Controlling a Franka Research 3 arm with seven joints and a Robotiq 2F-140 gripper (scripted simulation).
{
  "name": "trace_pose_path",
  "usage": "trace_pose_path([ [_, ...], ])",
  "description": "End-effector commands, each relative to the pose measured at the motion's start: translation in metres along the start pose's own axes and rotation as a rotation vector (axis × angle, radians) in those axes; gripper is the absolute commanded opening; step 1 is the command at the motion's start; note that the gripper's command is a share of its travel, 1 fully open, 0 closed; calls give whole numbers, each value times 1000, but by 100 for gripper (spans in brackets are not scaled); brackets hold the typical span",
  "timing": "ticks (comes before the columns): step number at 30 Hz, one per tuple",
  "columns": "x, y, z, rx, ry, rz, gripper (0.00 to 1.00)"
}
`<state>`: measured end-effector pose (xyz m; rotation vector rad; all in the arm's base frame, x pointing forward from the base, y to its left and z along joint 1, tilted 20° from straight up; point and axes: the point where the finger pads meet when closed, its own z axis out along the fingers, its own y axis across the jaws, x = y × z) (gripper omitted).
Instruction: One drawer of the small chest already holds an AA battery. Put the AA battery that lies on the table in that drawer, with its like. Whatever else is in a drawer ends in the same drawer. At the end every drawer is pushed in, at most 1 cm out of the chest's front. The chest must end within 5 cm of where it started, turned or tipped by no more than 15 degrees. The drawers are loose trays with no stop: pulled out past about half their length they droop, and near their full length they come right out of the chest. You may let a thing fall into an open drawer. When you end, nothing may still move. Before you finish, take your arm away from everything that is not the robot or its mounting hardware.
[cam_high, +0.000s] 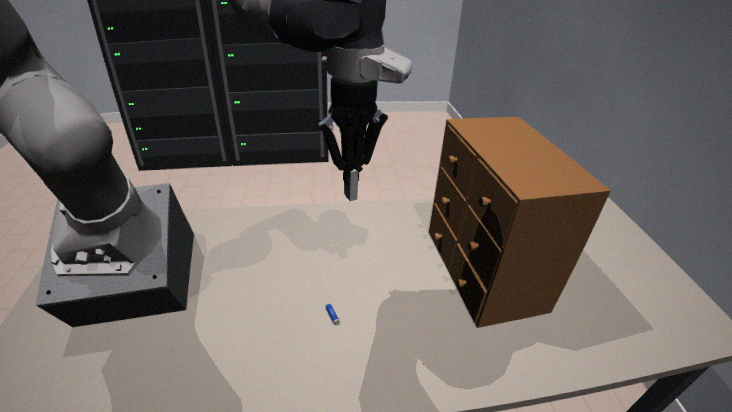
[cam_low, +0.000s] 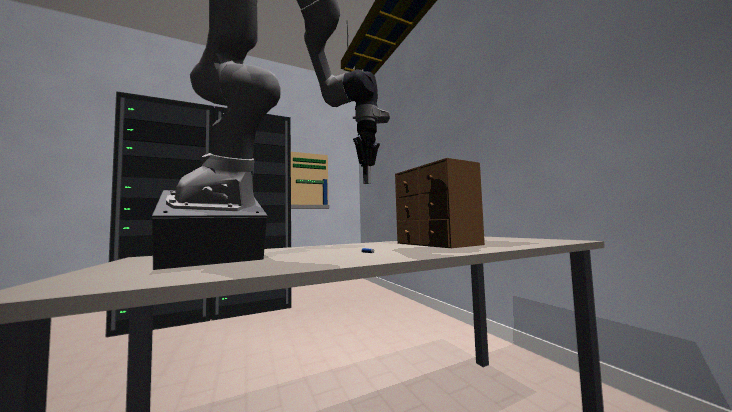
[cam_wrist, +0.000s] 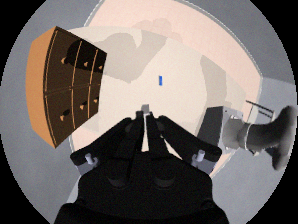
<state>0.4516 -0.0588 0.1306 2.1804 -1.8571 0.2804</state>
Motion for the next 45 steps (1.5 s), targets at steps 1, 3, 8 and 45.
trace_pose_path([
  [1, 5, 2, -2, 10, 30, 250, 0],
  [3, 8, 3, -3, 11, 30, 312, 0],
  [8, 16, 4, -5, 13, 28, 463, 0],
  [45, 62, 12, -19, 24, 22, 1377, 0],
])
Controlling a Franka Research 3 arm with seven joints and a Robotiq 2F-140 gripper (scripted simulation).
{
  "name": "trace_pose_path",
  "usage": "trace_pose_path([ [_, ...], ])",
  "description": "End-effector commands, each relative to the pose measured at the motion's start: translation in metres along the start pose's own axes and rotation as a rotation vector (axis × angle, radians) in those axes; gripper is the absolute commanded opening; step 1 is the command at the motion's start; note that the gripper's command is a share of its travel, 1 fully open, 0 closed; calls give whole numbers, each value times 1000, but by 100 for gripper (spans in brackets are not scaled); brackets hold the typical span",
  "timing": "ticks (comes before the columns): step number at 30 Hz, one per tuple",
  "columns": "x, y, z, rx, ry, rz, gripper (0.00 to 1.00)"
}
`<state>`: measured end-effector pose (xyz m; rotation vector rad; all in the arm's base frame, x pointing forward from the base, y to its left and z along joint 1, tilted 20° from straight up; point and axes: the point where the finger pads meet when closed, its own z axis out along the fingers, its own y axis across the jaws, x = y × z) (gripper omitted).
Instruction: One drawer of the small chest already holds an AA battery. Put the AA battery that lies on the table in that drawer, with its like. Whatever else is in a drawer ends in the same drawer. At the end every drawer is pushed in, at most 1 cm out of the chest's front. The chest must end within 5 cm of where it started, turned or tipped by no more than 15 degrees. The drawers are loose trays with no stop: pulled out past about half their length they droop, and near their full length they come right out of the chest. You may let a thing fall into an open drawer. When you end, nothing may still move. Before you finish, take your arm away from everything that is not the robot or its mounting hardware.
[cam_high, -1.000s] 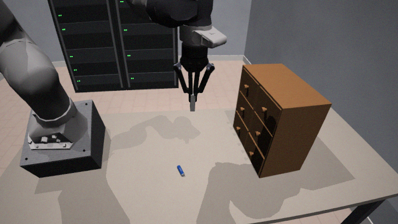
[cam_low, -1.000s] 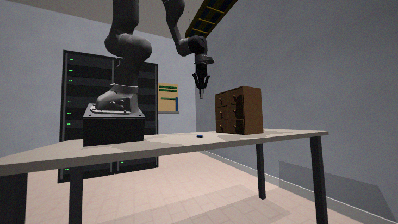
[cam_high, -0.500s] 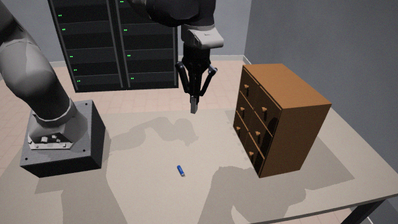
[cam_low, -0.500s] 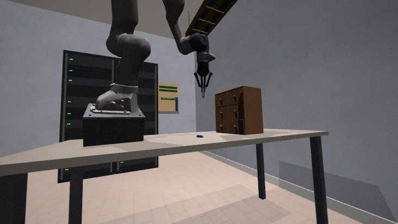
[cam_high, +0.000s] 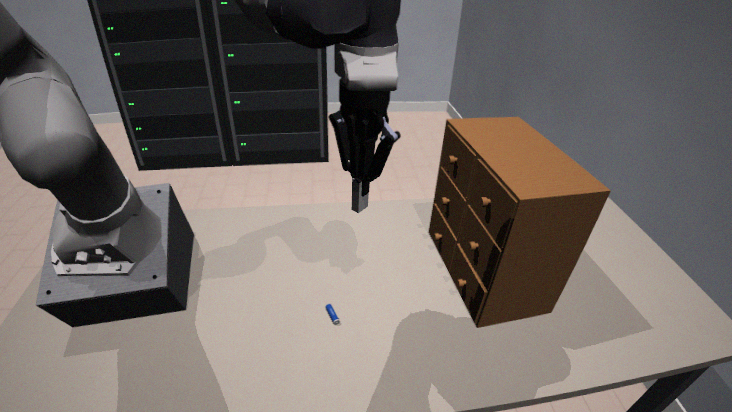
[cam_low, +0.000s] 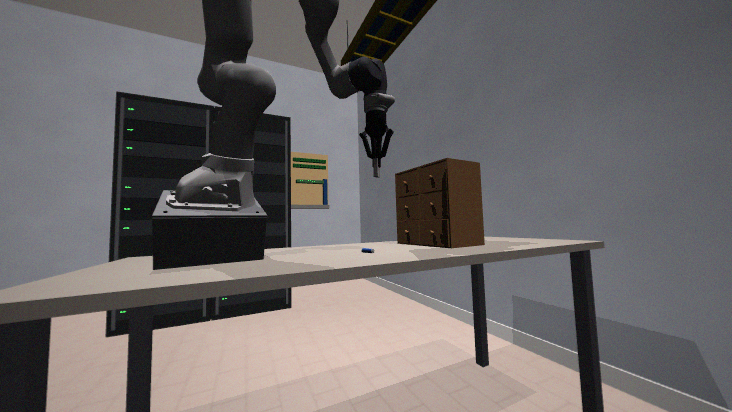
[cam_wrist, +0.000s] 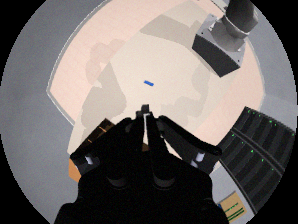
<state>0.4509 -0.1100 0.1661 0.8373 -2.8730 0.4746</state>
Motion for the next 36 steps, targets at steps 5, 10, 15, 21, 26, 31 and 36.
trace_pose_path([
  [5, 4, -5, -3, 23, 5, 276, 0],
  [10, 7, -9, -4, 23, 4, 371, 0],
  [15, 9, -13, -5, 23, 3, 452, 0],
  [21, 11, -15, -6, 23, 3, 509, 0],
  [26, 12, -18, -7, 23, 2, 567, 0],
  [31, 14, -20, -8, 23, 2, 612, 0],
  [36, 15, -21, -8, 23, 1, 646, 0],
])
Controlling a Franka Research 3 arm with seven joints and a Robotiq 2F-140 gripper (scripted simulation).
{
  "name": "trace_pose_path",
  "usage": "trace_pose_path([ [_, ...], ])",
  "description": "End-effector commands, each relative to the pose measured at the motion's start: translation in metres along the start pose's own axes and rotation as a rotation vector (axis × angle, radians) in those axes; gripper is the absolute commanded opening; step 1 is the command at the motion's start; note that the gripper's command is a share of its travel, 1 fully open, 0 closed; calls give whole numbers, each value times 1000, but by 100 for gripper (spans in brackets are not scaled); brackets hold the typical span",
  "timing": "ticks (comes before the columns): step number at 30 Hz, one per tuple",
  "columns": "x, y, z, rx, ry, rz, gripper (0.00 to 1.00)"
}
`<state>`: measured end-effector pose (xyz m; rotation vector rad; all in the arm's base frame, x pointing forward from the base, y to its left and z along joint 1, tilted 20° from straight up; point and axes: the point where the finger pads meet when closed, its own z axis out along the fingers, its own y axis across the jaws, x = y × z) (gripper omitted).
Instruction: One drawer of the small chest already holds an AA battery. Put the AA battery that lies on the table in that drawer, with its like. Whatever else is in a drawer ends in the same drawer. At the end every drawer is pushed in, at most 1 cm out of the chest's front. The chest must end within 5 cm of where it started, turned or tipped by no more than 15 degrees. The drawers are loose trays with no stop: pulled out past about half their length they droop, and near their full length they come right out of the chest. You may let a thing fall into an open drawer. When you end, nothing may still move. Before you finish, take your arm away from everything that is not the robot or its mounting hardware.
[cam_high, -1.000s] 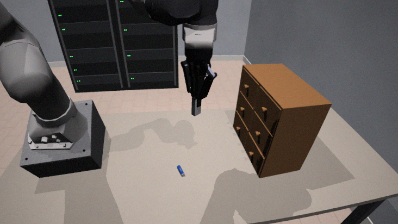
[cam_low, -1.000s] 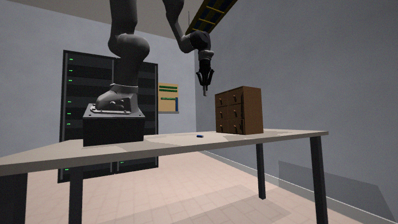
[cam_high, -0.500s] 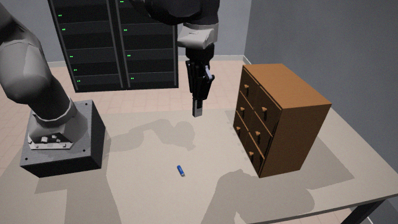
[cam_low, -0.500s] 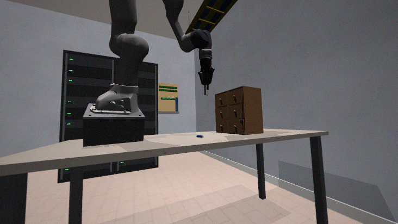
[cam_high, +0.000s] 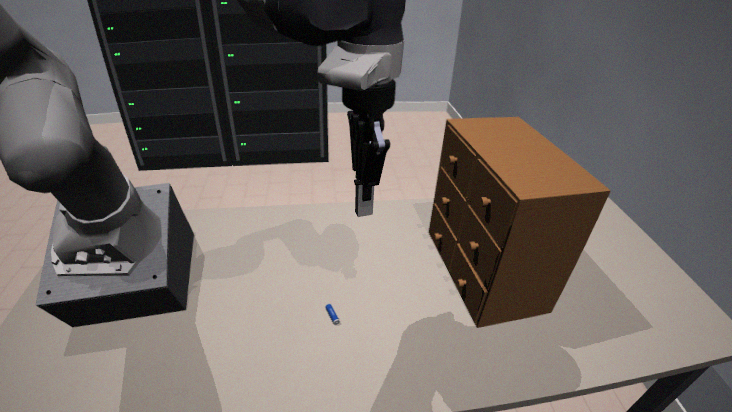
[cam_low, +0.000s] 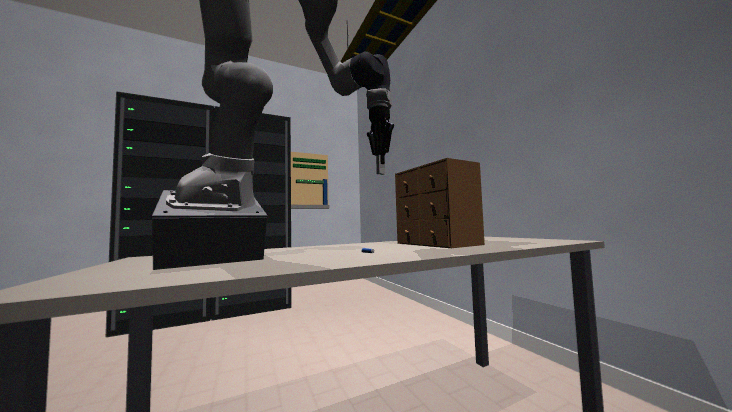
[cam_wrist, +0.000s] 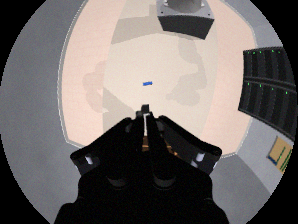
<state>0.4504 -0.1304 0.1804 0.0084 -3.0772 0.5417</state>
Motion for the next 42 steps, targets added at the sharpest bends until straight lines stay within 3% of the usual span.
trace_pose_path([
  [1, 0, -2, -1, 6, -1, 83, 0],
  [28, -1, -3, -1, 4, -3, 125, 0],
  [31, -10, 9, 6, -28, -28, 109, 0],
  [34, -32, 35, 23, -100, -97, 77, 0],
  [36, -32, 35, 23, -100, -97, 77, 0],
  [39, -53, 56, 38, -160, -170, 58, 0],
  [41, -53, 56, 38, -160, -170, 58, 0],
  [42, -64, 65, 45, -187, -214, 52, 0],
])
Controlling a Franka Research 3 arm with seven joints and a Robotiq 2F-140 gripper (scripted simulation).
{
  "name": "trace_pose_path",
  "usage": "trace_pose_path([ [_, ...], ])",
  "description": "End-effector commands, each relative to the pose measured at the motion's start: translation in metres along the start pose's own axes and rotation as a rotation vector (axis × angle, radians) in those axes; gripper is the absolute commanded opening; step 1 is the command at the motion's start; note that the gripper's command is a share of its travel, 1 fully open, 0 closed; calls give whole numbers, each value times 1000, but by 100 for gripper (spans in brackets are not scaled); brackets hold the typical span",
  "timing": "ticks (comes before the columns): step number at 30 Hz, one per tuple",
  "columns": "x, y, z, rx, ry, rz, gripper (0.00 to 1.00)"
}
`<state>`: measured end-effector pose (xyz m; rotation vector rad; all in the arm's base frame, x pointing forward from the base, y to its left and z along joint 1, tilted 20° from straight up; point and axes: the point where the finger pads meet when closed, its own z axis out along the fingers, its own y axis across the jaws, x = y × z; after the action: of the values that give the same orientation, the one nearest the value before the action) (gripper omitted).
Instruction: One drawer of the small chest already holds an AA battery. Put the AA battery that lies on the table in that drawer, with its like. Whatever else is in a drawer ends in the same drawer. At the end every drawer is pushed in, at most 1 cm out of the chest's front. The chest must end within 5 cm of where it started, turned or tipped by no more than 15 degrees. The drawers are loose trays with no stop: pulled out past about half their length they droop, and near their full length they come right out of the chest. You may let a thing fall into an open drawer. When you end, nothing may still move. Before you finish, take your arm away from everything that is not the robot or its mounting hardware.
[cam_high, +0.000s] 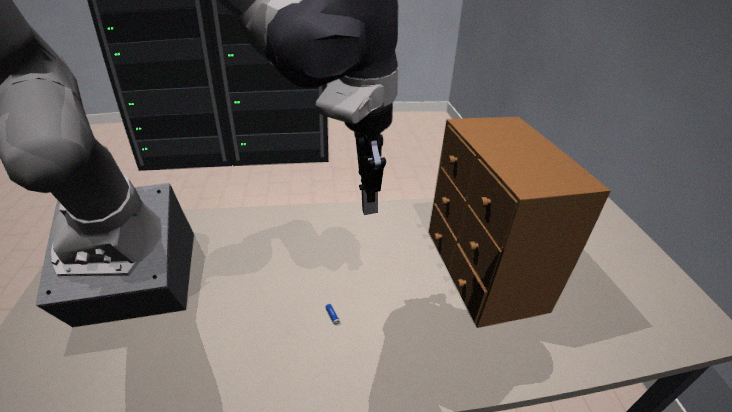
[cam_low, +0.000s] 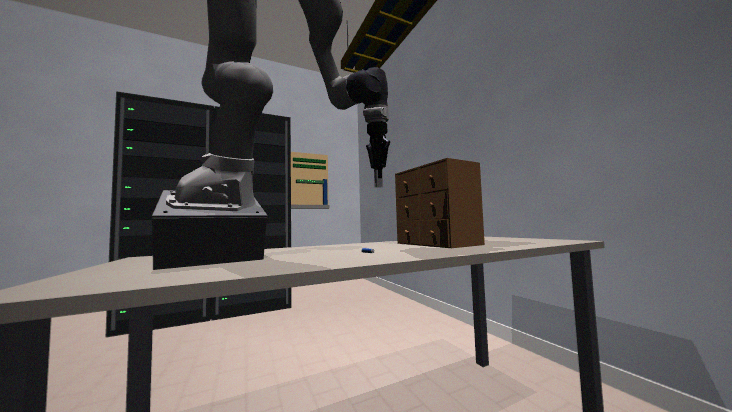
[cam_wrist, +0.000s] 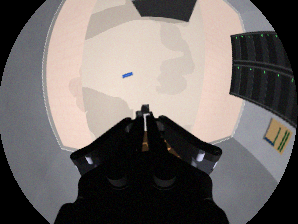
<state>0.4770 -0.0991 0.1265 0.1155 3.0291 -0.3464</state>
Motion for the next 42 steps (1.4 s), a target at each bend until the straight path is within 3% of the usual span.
trace_pose_path([
  [1, -34, 20, 11, -74, -116, -50, 0],
  [6, -43, 27, 20, -100, -163, -54, 0],
  [7, -52, 32, 29, -120, -214, -55, 0],
  [11, -52, 32, 29, -120, -214, -55, 0],
  [12, -61, 33, 37, -132, -268, -53, 0],
  [17, -61, 33, 37, -132, -268, -53, 0],
  [18, -69, 31, 44, -134, -324, -49, 0],
  [25, -69, 31, 44, -134, -324, -49, 0],
  [26, -75, 26, 50, -127, -380, -43, 0],
  [31, -75, 26, 50, -127, -380, -43, 0],
  [32, -80, 18, 55, -112, -433, -37, 0],
  [42, -80, 18, 55, -112, -433, -37, 0],
])
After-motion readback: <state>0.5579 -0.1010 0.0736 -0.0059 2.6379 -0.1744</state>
